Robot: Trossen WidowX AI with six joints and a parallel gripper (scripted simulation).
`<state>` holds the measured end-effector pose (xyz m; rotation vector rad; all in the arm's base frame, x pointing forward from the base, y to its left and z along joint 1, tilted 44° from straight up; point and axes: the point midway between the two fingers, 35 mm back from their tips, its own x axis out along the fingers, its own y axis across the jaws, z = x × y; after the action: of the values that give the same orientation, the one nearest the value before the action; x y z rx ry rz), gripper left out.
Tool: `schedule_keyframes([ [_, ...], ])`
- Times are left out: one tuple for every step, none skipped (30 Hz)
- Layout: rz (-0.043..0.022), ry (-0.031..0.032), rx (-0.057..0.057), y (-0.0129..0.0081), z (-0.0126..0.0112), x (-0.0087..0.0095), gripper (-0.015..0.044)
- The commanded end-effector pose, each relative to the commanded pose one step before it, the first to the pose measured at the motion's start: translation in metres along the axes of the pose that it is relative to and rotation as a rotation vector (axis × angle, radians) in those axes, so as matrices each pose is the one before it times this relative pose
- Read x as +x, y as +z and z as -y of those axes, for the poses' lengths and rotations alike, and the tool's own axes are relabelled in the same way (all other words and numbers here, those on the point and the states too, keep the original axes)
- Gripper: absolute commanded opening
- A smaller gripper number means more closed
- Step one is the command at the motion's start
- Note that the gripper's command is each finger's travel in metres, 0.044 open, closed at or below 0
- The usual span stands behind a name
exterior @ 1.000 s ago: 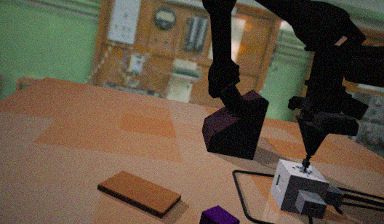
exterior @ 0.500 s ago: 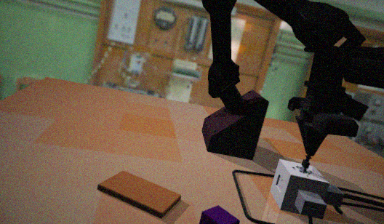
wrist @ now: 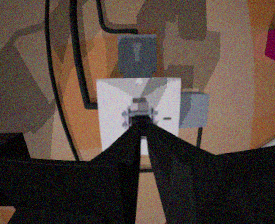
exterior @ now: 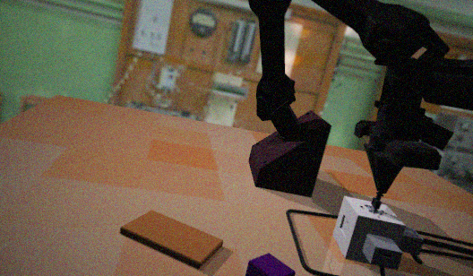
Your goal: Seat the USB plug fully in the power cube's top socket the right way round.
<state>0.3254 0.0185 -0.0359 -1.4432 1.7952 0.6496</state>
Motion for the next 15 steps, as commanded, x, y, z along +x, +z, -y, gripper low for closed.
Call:
schedule_keyframes([
  [-0.00326, -0.00076, -0.0061, -0.00013, -0.00029, 0.00144, 0.0000],
  [0.00000, 0.00000, 0.0000, -0.00001, 0.00000, 0.00012, 0.0000],
  [0.00000, 0.00000, 0.0000, -0.00001, 0.00000, 0.00012, 0.0000],
  [0.00000, 0.00000, 0.0000, -0.00001, 0.00000, 0.00012, 0.0000],
  [0.00000, 0.00000, 0.0000, -0.00001, 0.00000, 0.00012, 0.0000],
  [0.00000, 0.00000, 0.0000, -0.00001, 0.00000, 0.00012, 0.0000],
  [0.00000, 0.00000, 0.0000, -0.00001, 0.00000, 0.00012, 0.0000],
  [0.00000, 0.00000, 0.0000, -0.00001, 0.00000, 0.00012, 0.0000],
  [0.00000, 0.00000, 0.0000, -0.00001, 0.00000, 0.00012, 0.0000],
  [0.00000, 0.00000, 0.0000, -0.00001, 0.00000, 0.00012, 0.0000],
  [0.00000, 0.00000, 0.0000, -0.00001, 0.00000, 0.00012, 0.0000],
  [0.00000, 0.00000, 0.0000, -0.00001, 0.00000, 0.00012, 0.0000],
  [0.00000, 0.00000, 0.0000, -0.00001, 0.00000, 0.00012, 0.0000],
  [0.00000, 0.00000, 0.0000, -0.00001, 0.00000, 0.00012, 0.0000],
  [0.00000, 0.00000, 0.0000, -0.00001, 0.00000, 0.00012, 0.0000],
])
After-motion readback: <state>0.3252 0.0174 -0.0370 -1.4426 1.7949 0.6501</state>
